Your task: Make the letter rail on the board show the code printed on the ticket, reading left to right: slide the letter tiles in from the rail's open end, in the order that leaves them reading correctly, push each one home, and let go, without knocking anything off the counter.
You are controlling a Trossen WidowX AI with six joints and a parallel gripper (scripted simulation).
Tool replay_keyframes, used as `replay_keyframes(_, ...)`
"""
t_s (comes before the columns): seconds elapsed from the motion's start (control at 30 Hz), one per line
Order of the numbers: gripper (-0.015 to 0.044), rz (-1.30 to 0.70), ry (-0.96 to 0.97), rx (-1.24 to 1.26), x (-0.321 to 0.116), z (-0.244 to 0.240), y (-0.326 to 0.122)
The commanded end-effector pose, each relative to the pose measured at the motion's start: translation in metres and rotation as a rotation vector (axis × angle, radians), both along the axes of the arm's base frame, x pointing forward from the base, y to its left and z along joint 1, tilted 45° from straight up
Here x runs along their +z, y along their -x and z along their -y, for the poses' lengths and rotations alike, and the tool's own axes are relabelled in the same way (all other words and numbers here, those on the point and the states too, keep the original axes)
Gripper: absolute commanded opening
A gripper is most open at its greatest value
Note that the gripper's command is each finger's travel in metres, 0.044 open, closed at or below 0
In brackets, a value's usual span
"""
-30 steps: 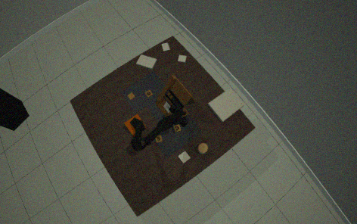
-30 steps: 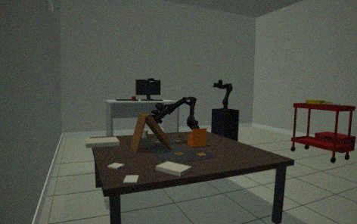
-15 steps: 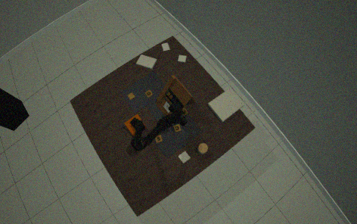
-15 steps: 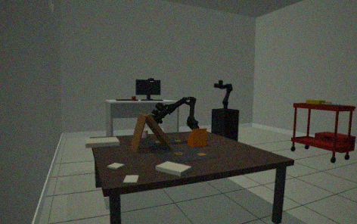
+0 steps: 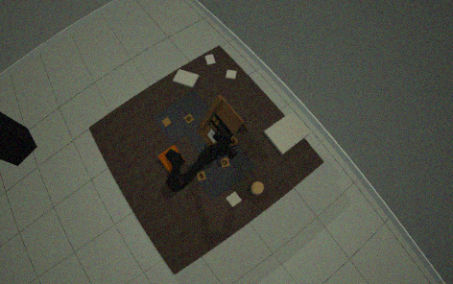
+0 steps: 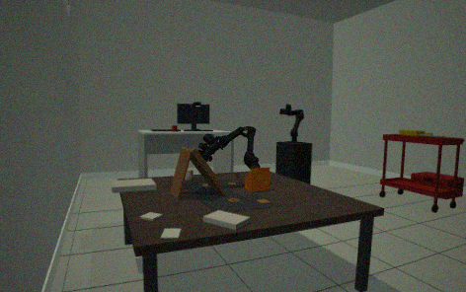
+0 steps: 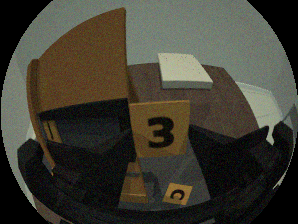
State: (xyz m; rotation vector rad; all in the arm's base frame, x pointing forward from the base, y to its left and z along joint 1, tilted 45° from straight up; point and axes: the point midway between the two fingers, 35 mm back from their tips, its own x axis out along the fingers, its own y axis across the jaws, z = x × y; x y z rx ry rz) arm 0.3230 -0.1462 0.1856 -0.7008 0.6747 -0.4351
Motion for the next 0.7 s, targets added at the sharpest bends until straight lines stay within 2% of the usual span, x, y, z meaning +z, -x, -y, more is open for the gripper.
replay_keyframes(0.0, 0.0000, 0.000, -0.003, -0.004, -0.0026, -0.0010, 0.0001)
replay_keyframes(0.67, 0.0000, 0.000, -0.003, -0.004, -0.0097, -0.0080, -0.0014)
